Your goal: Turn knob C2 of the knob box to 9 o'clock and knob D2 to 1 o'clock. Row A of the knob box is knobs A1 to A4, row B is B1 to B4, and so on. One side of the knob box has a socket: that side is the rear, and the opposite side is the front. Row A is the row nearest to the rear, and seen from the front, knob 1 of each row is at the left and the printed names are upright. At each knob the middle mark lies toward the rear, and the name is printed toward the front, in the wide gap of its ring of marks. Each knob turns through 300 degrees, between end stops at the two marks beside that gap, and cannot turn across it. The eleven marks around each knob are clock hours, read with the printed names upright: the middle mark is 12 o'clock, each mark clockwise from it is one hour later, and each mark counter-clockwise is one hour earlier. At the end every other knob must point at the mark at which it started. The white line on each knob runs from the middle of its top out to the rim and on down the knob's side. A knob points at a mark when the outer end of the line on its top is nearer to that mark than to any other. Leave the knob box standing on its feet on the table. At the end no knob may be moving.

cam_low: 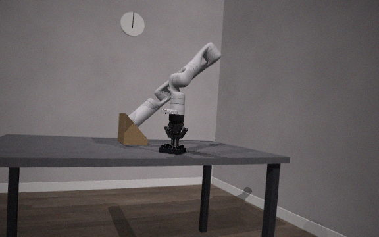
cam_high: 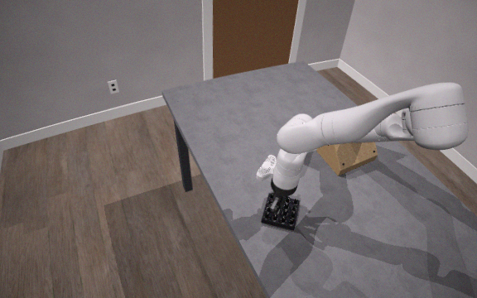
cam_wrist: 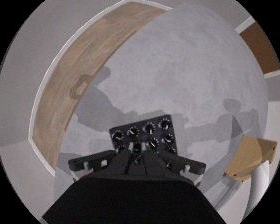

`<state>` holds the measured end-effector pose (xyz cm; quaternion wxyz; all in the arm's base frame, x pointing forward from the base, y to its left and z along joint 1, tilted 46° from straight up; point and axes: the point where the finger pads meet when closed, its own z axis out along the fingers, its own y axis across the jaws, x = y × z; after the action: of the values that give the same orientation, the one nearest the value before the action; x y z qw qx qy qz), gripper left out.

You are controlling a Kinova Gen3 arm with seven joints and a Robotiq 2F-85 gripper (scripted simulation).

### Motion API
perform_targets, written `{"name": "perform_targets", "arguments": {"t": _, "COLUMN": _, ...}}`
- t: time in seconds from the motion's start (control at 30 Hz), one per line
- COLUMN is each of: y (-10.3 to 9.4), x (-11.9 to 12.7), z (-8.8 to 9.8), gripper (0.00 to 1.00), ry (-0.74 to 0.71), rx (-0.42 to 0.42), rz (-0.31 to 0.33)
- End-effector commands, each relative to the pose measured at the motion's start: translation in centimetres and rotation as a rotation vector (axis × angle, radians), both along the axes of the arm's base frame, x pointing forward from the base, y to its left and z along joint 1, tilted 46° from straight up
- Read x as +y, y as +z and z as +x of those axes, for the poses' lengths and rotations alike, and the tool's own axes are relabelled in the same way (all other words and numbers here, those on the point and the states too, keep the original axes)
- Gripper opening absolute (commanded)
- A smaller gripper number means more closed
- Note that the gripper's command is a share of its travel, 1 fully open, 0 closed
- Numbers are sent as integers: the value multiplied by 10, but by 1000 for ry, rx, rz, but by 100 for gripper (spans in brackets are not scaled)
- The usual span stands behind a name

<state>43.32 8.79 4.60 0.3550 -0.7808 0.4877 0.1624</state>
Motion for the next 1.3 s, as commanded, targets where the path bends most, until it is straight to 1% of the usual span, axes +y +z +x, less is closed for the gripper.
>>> {"name": "perform_targets", "arguments": {"t": 0.0, "y": 0, "x": 0, "z": 0, "gripper": 8, "ry": 0, "rx": 1, "rz": 0}}
{"name": "perform_targets", "arguments": {"t": 0.27, "y": 0, "x": 0, "z": 0, "gripper": 8, "ry": -6, "rx": 6, "rz": 1}}
{"name": "perform_targets", "arguments": {"t": 0.63, "y": 0, "x": 0, "z": 0, "gripper": 8, "ry": -33, "rx": 34, "rz": 4}}
{"name": "perform_targets", "arguments": {"t": 1.27, "y": 0, "x": 0, "z": 0, "gripper": 8, "ry": -168, "rx": 172, "rz": 22}}
